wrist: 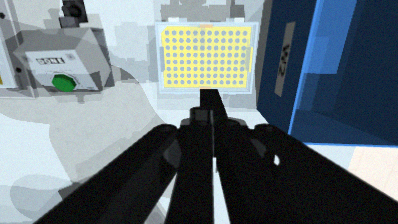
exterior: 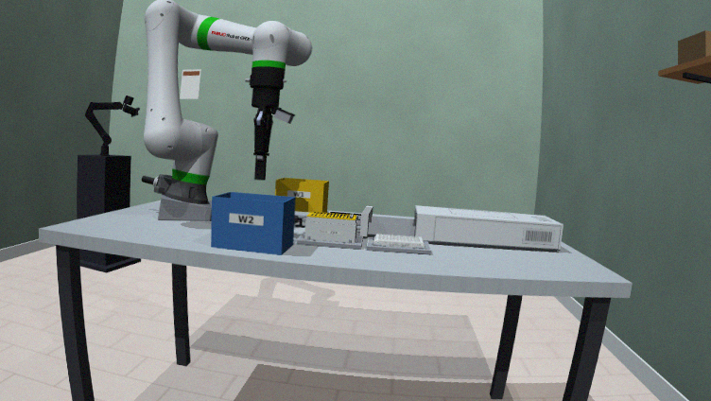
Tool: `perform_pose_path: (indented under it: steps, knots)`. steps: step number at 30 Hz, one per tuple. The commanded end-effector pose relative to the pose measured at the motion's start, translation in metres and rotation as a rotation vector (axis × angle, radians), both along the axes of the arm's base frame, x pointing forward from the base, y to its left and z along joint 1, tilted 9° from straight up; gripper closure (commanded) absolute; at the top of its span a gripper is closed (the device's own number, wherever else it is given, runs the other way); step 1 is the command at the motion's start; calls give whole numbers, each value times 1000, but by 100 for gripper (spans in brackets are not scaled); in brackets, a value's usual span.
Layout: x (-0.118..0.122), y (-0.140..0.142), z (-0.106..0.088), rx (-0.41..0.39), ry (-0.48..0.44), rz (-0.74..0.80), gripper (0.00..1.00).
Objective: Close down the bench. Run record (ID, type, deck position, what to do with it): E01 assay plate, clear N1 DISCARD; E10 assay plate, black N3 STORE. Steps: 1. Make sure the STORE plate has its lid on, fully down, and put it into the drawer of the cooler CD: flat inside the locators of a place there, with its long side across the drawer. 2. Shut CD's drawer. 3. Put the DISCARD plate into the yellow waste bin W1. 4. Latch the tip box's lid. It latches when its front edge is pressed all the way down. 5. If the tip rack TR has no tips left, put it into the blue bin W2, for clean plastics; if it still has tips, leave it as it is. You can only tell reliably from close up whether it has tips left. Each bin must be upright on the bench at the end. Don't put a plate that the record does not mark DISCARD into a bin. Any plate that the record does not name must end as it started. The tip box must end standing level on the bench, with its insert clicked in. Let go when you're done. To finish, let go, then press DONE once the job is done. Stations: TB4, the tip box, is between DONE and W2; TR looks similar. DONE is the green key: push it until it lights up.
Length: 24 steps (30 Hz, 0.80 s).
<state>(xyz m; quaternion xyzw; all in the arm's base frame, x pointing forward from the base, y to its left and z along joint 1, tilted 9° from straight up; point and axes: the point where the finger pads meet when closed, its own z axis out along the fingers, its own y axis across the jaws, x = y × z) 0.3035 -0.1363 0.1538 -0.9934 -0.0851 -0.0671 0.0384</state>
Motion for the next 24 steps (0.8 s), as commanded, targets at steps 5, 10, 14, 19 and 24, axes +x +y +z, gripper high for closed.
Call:
perform_pose_path:
  steps: [5, 10, 14, 19, 24]
  knots:
    - [9, 8, 1, 5, 3, -44, 12]
    - [24, 21, 1, 5, 3, -44, 12]
    - [36, 31, 1, 5, 3, -44, 12]
    - [45, 39, 1, 5, 3, -44, 12]
    - [61, 53, 1, 5, 3, -44, 12]
